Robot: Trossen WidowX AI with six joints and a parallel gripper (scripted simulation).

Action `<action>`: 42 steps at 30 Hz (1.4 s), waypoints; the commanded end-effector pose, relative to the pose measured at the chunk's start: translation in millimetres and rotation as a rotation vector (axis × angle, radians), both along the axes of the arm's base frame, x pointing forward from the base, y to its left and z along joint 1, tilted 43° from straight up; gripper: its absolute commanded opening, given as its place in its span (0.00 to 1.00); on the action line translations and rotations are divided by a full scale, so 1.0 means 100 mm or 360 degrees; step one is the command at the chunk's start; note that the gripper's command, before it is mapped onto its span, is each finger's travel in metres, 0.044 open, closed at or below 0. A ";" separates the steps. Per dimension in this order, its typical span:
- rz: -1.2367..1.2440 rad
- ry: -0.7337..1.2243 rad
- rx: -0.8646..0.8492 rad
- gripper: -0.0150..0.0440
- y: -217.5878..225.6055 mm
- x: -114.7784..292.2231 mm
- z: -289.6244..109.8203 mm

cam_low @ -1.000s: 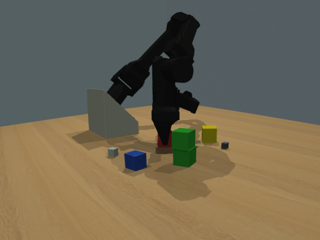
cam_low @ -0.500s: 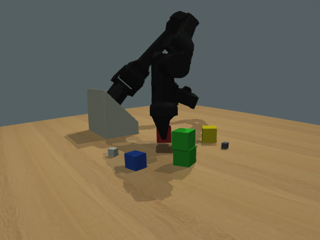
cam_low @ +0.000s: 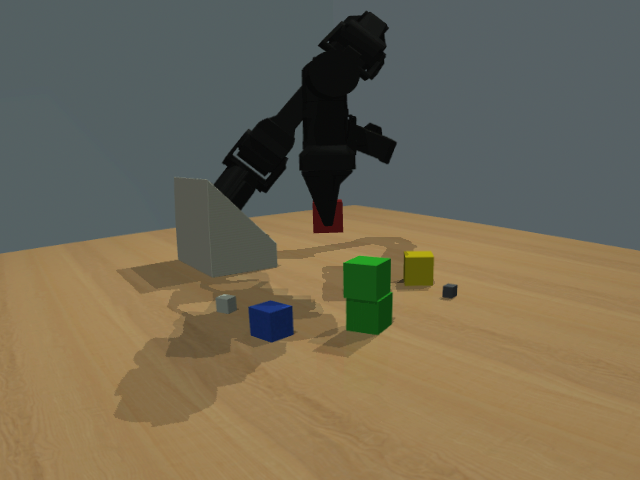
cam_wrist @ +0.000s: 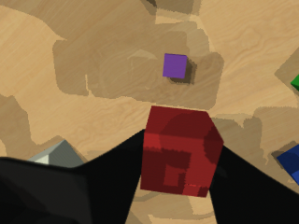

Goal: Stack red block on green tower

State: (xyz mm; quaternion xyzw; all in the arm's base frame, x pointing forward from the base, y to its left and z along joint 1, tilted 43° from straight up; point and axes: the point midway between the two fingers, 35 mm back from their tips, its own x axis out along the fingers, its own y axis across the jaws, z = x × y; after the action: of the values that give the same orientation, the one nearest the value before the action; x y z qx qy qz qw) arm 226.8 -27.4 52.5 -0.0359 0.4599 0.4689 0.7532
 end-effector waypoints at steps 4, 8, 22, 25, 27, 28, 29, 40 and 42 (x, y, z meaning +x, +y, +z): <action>0.0008 -0.0011 -0.0015 0.25 -0.22 -0.05 0.25; 0.0008 -0.0011 -0.0015 0.25 -0.24 -0.05 0.28; 0.0007 -0.0015 -0.0017 0.25 -0.42 0.27 0.27; 0.0007 -0.0016 -0.0018 0.25 -0.48 0.38 0.25; 0.0007 -0.0017 -0.0019 0.25 -0.52 0.45 0.24; 0.0007 -0.0017 -0.0019 0.25 -0.54 0.49 0.23; 0.0007 -0.0018 -0.0019 0.25 -0.56 0.53 0.23; 0.0007 -0.0022 -0.0021 0.25 -0.74 0.91 0.12; 0.0007 -0.0023 -0.0021 0.25 -0.77 0.98 0.09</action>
State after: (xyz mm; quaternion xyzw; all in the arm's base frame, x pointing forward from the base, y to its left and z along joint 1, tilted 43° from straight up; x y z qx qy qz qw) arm 315.0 -102.0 67.9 -0.0522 0.4564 0.4649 0.7569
